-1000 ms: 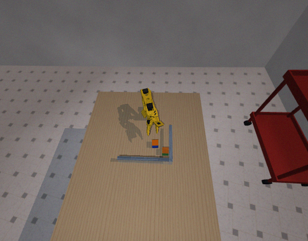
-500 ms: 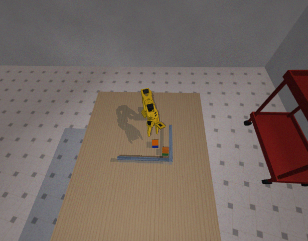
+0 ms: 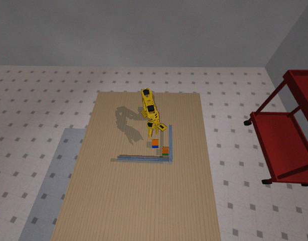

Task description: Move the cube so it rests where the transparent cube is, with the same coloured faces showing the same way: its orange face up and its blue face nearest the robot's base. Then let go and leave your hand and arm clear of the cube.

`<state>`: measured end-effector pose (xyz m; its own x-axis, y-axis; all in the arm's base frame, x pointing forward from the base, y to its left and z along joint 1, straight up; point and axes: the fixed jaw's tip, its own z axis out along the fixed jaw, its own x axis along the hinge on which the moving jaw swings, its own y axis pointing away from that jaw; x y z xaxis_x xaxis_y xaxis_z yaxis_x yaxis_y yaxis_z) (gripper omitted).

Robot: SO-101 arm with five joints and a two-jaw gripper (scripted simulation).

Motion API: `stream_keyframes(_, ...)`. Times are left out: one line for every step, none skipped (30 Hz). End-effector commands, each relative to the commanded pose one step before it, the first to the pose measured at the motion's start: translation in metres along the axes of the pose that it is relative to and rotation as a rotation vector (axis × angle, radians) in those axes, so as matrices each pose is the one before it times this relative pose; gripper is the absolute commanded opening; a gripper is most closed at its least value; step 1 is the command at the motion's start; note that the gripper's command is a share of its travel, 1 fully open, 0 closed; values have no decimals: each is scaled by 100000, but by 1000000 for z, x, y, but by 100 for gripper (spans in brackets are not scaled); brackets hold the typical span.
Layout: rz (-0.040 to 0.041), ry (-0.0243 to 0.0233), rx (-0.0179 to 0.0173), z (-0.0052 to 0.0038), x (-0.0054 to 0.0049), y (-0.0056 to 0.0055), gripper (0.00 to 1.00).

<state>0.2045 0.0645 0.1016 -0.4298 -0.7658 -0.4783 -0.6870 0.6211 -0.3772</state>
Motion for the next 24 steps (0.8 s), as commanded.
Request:
stream_keyframes(-4245, -408, 655, -4001, -5858, -6364, 35)
stream_keyframes(-1053, 736, -622, 383, 186, 7, 35)
stream_keyframes(-1052, 728, -629, 386, 187, 9, 35)
stream_keyframes(0, 0, 0, 0, 0, 0, 35)
stream_keyframes(0, 0, 0, 0, 0, 0, 35)
stream_keyframes(-1049, 720, -636, 390, 187, 12, 35)
stream_keyframes(-1047, 711, -643, 393, 188, 14, 35)
stream_keyframes(-1045, 703, -649, 397, 189, 16, 35)
stream_keyframes(-1042, 694, -655, 400, 190, 19, 35)
stream_keyframes(-1039, 685, -660, 403, 190, 21, 35)
stream_keyframes(-1035, 675, -665, 406, 191, 23, 35)
stream_keyframes(-1032, 666, -670, 408, 191, 26, 35)
stream_keyframes(-1028, 656, -675, 411, 192, 28, 35)
stream_keyframes(-1024, 647, -679, 414, 192, 31, 35)
stream_keyframes(-1019, 637, -683, 416, 192, 33, 35)
stream_keyframes(-1015, 627, -687, 418, 192, 35, 35)
stream_keyframes(-1010, 616, -691, 420, 192, 38, 35)
stream_keyframes(-1005, 606, -694, 422, 192, 40, 35)
stream_keyframes(-999, 596, -696, 424, 192, 43, 35)
stream_keyframes(-994, 585, -699, 425, 192, 45, 35)
stream_keyframes(0, 0, 0, 0, 0, 0, 35)
stream_keyframes(0, 0, 0, 0, 0, 0, 35)
stream_keyframes(-988, 575, -701, 427, 191, 47, 35)
stream_keyframes(-982, 564, -702, 428, 191, 50, 35)
